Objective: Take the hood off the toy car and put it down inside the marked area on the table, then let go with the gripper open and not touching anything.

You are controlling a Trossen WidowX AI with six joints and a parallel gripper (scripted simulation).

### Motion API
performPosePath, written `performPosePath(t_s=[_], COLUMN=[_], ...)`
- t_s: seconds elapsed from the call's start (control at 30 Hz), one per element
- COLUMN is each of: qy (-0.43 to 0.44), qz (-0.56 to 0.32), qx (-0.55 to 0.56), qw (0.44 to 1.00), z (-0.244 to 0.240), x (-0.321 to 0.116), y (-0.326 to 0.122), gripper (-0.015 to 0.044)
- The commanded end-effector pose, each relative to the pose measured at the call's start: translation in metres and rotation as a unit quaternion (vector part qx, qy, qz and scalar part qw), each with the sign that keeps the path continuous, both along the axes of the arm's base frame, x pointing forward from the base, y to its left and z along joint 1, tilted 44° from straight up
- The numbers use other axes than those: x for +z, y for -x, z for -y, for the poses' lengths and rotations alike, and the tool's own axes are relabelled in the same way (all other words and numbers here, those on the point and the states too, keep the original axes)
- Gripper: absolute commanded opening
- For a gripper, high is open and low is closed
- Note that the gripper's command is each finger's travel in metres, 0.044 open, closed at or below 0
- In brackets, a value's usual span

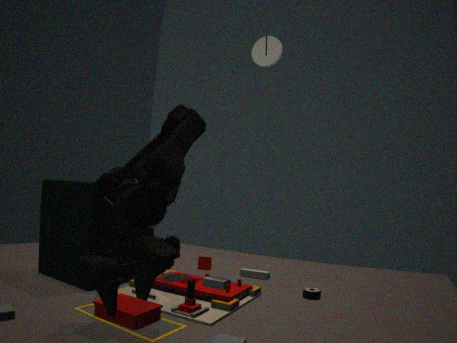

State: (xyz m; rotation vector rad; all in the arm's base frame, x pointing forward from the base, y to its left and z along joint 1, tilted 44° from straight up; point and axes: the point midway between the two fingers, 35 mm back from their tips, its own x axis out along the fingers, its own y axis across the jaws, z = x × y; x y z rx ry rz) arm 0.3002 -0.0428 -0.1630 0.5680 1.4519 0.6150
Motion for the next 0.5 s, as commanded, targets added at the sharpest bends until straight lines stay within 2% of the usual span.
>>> performPosePath(t_s=[0.0, 0.33, 0.37, 0.47], qy=[0.000, 0.000, 0.000, 0.000], qz=[0.000, 0.000, 0.000, 0.000], qx=[0.000, 0.000, 0.000, 0.000], qw=[1.000, 1.000, 1.000, 1.000], z=[0.000, 0.000, 0.000, 0.012], x=[0.000, 0.000, 0.000, 0.011], y=[0.000, 0.000, 0.000, -0.001], gripper=[0.0157, 0.0420, 0.0440, 0.0440])
